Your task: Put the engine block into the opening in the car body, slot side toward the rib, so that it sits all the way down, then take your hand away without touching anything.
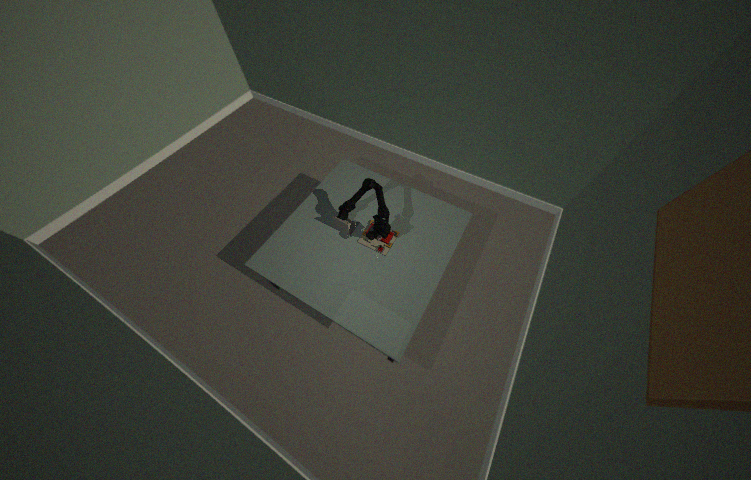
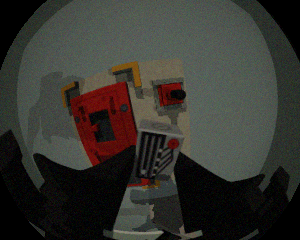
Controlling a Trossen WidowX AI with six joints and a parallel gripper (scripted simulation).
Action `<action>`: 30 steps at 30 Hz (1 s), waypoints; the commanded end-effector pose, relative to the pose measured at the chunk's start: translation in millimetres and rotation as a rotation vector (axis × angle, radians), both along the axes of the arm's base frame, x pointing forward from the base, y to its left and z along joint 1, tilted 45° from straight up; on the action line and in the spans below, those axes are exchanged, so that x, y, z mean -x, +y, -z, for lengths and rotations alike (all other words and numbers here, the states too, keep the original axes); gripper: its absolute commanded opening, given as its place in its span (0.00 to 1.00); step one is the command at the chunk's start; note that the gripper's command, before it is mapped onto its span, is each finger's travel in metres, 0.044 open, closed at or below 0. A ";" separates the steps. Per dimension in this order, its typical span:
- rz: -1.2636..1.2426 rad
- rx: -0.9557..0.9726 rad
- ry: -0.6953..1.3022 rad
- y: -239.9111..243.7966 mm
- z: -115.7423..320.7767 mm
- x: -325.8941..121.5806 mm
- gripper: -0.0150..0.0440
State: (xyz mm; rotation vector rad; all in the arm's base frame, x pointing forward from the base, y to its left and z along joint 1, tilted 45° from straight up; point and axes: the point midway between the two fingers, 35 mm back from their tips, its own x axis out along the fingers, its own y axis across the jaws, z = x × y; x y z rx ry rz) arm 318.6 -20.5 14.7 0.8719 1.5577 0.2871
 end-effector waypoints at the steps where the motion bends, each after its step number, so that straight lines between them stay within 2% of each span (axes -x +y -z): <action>1: -0.037 -0.003 -0.044 10.4 -6.2 -4.1 0.25; 26: -0.260 -0.034 -0.246 76.7 -33.8 -17.8 0.25; 30: -0.266 -0.033 -0.252 76.8 -33.7 -17.8 0.43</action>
